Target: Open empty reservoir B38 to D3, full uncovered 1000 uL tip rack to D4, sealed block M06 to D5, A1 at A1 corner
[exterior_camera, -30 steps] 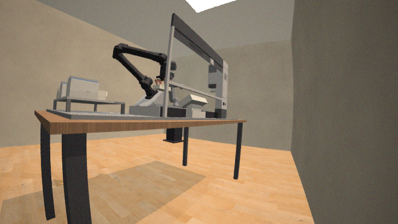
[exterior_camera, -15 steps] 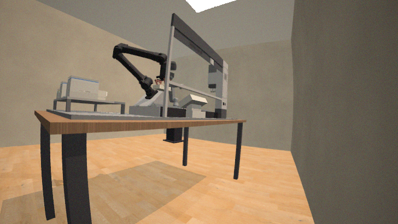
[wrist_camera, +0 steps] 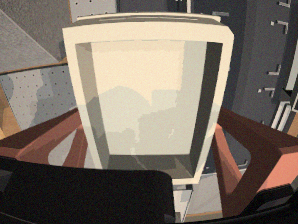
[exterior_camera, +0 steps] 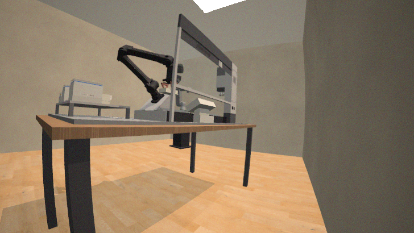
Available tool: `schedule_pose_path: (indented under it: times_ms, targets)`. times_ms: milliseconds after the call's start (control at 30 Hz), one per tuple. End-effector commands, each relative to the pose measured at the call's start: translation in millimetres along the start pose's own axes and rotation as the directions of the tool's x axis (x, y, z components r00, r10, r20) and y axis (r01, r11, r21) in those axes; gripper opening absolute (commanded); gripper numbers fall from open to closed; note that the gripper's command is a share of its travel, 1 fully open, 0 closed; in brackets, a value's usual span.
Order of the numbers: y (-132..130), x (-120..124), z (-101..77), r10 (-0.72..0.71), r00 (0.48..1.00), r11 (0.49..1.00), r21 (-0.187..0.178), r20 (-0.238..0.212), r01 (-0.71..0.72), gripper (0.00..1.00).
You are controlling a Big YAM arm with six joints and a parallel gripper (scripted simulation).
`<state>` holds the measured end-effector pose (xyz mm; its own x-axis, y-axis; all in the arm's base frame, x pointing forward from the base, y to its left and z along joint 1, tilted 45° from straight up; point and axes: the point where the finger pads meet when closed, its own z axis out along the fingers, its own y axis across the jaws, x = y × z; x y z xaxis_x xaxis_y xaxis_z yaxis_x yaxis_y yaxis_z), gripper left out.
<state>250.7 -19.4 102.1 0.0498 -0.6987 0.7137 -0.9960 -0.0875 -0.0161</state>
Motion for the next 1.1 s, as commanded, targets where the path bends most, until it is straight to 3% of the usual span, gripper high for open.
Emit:
schedule_pose_path:
  times_ms: [0, 600, 700, 1067]
  targets:
    - [-23, 3, -12.7, 0.041, 0.999, 0.998, 0.039, 0.02, -0.042, 0.0]
    - [-23, 3, -12.9, 0.042, 0.999, 0.998, 0.04, 0.021, -0.043, 0.0]
    - [-5, 0, 6.7, 0.006, 1.0, 1.0, 0.003, 0.002, -0.006, 0.0]
    - [-5, 0, 21.6, 0.007, 1.0, 1.0, 0.003, 0.002, -0.007, 0.0]
